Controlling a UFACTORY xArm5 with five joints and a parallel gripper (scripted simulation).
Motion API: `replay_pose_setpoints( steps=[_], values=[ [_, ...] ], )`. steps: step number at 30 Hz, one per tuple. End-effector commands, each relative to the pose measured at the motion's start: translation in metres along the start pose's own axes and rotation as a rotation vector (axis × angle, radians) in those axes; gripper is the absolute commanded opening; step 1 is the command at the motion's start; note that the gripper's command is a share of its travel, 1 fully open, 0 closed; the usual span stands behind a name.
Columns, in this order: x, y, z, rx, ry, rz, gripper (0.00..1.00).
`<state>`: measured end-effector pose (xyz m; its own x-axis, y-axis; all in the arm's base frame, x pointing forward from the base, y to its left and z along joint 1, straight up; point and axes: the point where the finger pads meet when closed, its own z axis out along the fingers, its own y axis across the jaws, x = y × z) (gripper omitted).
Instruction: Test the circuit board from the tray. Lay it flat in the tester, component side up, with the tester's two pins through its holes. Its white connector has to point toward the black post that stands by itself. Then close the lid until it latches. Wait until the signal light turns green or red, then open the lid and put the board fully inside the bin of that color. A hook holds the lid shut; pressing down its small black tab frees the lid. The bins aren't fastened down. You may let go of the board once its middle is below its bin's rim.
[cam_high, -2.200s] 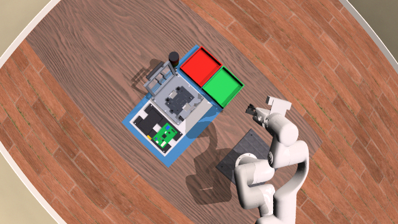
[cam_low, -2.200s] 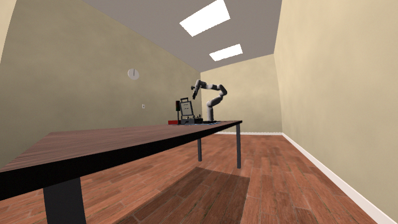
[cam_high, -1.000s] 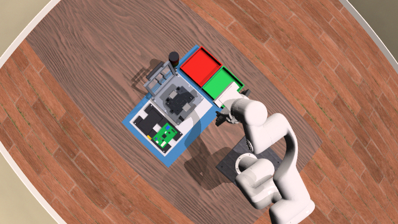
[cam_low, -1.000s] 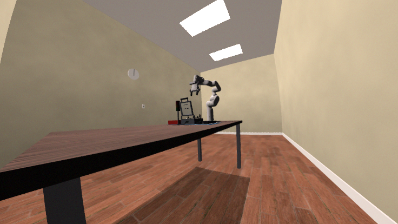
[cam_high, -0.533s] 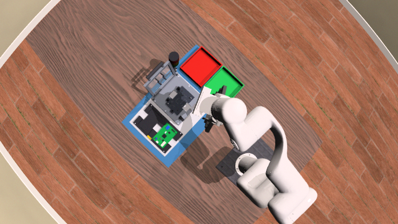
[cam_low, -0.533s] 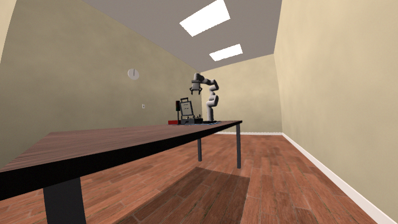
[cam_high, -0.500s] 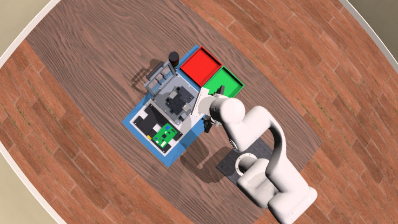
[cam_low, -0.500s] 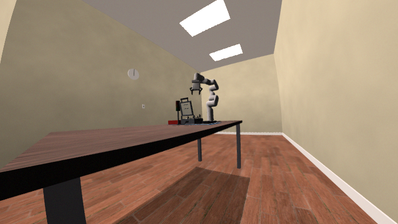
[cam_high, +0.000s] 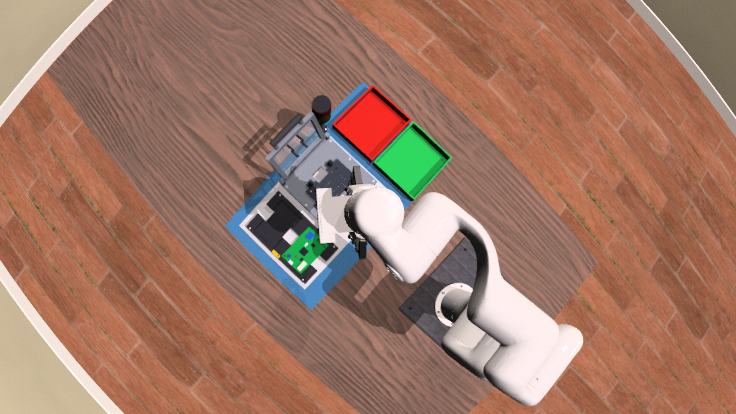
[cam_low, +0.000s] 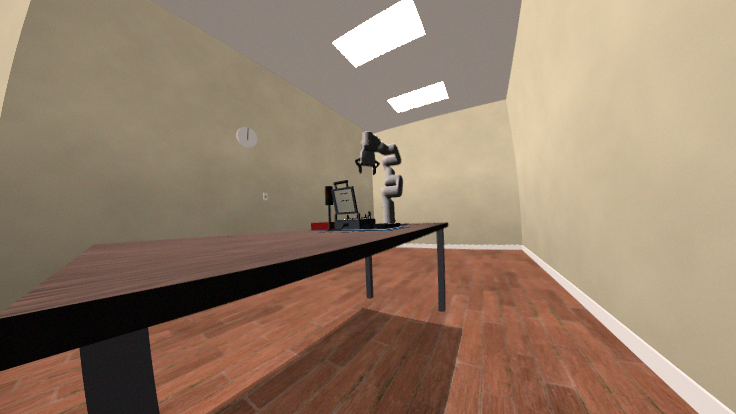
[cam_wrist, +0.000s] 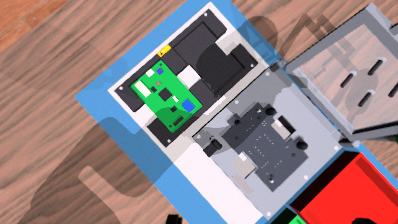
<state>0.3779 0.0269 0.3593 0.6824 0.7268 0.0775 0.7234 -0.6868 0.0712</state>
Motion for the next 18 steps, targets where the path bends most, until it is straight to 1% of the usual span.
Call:
replay_pose_setpoints(
  steps=[1, 7, 9, 10, 18],
  values=[
    [0.028, -0.01, 0.005, 0.021, -0.011, -0.165, 1.0],
    [0.056, -0.026, 0.012, 0.042, -0.022, -0.34, 1.0],
    [0.056, -0.026, 0.012, 0.042, -0.022, -0.34, 1.0],
    [0.067, -0.033, 0.015, 0.051, -0.026, -0.414, 1.0],
    [0.101, -0.059, 0.027, 0.08, -0.038, -0.642, 1.0]
  ],
)
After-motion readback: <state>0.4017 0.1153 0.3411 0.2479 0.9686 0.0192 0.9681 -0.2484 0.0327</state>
